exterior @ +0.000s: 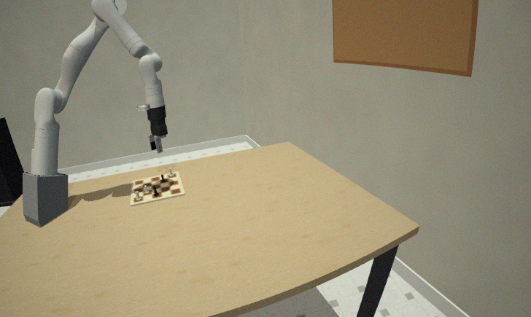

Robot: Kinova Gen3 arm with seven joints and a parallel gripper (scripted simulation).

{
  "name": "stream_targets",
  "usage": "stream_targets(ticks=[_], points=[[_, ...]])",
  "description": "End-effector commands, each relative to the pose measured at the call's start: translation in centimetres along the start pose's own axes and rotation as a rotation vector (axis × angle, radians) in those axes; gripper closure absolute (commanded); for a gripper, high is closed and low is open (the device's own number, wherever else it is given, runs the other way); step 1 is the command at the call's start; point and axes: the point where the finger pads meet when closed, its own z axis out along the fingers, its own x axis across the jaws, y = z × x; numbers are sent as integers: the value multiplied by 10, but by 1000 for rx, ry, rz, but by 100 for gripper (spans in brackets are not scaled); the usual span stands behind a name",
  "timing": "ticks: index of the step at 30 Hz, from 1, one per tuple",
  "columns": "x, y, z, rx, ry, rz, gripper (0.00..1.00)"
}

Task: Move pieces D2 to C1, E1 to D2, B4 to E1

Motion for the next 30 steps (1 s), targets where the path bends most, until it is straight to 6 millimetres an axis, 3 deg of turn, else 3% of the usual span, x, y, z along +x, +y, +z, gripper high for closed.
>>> stream_targets(ticks=[1,30], points=[[-2,0,-1,-3,-3,3,0],[-4,0,-2,-9,-6,16,0]])
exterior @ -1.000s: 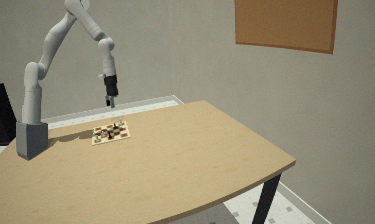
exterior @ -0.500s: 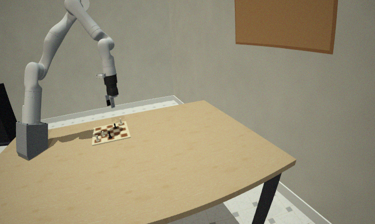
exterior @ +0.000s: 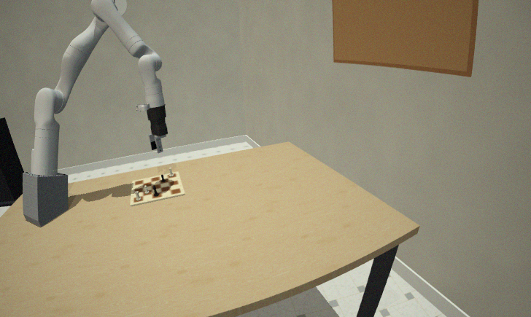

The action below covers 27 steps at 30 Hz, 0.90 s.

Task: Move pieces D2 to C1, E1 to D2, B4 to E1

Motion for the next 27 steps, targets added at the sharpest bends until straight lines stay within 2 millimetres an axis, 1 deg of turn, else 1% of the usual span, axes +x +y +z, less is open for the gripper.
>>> stream_targets(ticks=[1,8,16,18,27], points=[[0,0,-1,-1,-1,0,0],[1,-1,0,0,1,35,0],[5,-3,3,4,7,136,0],[5,-3,3,4,7,136,0],[13,-7,8,13,18,341,0]])
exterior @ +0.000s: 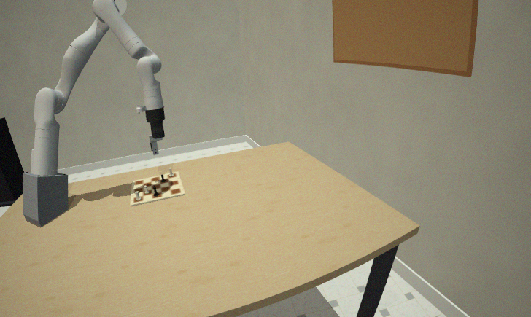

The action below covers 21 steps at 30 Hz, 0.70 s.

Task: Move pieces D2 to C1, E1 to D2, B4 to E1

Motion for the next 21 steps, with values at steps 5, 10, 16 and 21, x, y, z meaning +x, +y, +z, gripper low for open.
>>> stream_targets(ticks=[5,10,16,21], points=[[7,-6,5,12,6,181,0],[10,-8,8,17,9,288,0],[16,-11,13,27,13,528,0],[20,-13,17,35,13,750,0]])
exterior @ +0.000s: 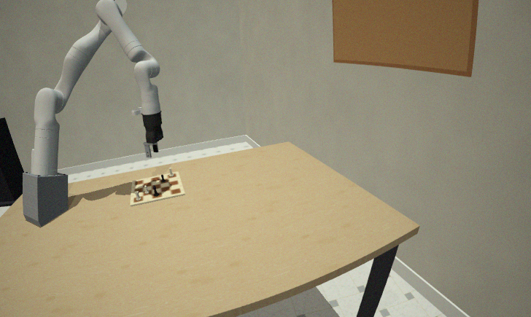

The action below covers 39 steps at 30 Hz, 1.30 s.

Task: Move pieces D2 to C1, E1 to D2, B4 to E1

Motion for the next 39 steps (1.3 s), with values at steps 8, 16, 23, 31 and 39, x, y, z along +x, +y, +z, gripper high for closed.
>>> stream_targets(ticks=[8,16,23,31,39], points=[[4,-6,8,12,-8,325,0],[7,-5,15,12,-10,714,0],[8,-1,18,8,-9,953,0],[6,7,22,-3,-5,1308,0],[3,13,24,-13,2,1542,0]])
